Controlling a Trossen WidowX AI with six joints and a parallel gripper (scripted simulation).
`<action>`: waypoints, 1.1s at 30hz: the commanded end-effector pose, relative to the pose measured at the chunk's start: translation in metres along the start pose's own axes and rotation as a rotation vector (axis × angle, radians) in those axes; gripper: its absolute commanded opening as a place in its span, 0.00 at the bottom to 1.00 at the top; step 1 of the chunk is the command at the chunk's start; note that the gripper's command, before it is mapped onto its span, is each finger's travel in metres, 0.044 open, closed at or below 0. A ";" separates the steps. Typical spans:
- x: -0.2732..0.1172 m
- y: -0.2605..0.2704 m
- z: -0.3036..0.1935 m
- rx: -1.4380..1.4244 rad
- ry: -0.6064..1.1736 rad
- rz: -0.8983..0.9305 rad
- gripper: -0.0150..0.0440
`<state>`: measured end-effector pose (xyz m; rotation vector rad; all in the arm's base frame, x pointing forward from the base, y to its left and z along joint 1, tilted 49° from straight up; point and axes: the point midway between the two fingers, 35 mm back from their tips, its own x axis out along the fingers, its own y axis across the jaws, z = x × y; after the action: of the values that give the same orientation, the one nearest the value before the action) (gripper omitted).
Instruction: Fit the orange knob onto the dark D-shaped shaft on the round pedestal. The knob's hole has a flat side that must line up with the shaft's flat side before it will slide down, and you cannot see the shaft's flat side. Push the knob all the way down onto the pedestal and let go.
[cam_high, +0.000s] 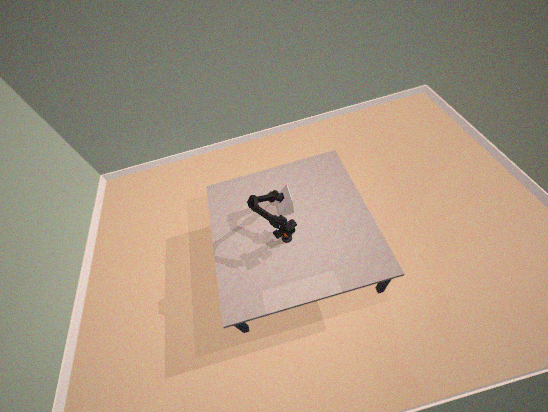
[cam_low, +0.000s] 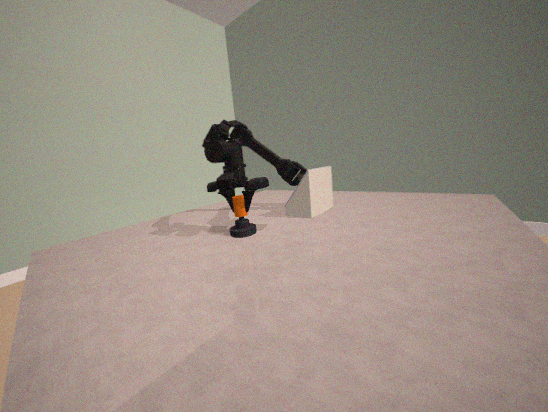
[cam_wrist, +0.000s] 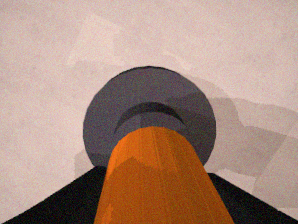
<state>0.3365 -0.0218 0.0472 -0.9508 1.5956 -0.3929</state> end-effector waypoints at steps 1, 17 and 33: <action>0.000 -0.001 0.000 -0.001 -0.003 -0.003 0.25; 0.011 -0.002 0.000 0.000 -0.003 -0.004 0.25; 0.016 -0.001 0.000 0.003 -0.001 0.002 0.34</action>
<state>0.3368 -0.0349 0.0372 -0.9463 1.5954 -0.3935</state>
